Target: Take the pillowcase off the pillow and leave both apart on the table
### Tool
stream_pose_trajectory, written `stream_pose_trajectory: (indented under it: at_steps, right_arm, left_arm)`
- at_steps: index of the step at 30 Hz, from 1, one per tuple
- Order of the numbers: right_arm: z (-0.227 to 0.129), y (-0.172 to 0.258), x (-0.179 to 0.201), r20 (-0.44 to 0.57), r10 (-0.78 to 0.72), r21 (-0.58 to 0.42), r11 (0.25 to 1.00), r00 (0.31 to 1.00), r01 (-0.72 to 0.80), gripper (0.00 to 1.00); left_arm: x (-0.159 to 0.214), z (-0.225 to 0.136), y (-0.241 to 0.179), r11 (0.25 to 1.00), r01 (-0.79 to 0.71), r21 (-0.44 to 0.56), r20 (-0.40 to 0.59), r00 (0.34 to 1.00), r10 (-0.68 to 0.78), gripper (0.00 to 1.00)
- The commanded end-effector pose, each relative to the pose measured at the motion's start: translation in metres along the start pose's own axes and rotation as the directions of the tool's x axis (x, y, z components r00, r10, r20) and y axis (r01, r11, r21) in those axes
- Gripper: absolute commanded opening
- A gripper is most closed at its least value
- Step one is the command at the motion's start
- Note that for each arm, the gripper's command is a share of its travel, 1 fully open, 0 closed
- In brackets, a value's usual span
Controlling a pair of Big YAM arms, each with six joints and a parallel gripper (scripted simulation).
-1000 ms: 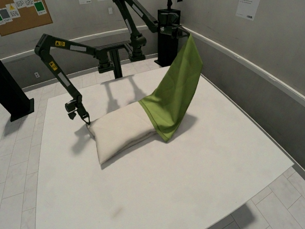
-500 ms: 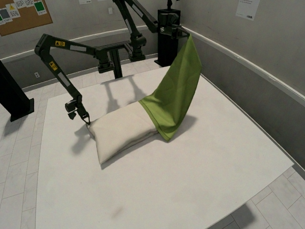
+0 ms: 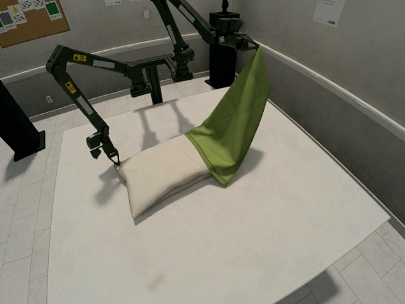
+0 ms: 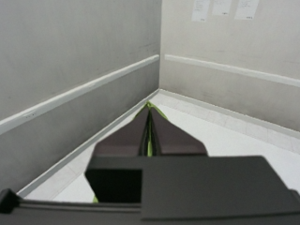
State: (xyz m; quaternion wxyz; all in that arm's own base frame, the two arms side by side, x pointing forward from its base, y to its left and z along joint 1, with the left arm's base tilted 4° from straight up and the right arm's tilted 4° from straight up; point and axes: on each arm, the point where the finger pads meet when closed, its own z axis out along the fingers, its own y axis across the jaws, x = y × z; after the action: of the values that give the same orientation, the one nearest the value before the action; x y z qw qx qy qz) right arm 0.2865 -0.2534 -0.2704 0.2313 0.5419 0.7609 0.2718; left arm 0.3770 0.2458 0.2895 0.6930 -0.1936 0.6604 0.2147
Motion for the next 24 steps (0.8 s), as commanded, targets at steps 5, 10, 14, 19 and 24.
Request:
stream_pose_trajectory:
  at_steps: [5,10,14,19,24]
  right_arm:
    - [-0.005,0.001,-0.015,0.033,0.001,-0.006,1.000,0.999,0.000,0.02]
    - [-0.005,0.001,-0.015,0.033,0.001,-0.006,1.000,0.999,0.000,0.02]
    - [-0.005,0.001,-0.015,0.033,0.001,-0.006,1.000,0.999,0.000,0.02]
    - [-0.005,0.001,-0.015,0.033,0.001,-0.006,1.000,0.999,0.000,0.02]
    - [-0.005,0.001,-0.015,0.033,0.001,-0.006,1.000,0.999,0.000,0.02]
  left_arm:
    - [-0.055,0.035,0.033,0.998,0.017,-0.065,0.121,0.993,-0.009,0.02]
    - [-0.056,0.037,0.029,0.998,0.016,-0.056,0.122,0.992,-0.009,0.02]
    - [-0.055,0.037,0.040,0.997,0.014,-0.081,0.119,0.993,-0.004,0.02]
    - [-0.056,0.037,0.038,0.997,0.011,-0.078,0.121,0.993,-0.001,0.02]
    - [-0.055,0.039,0.046,0.996,0.016,-0.092,0.118,0.993,-0.005,0.02]
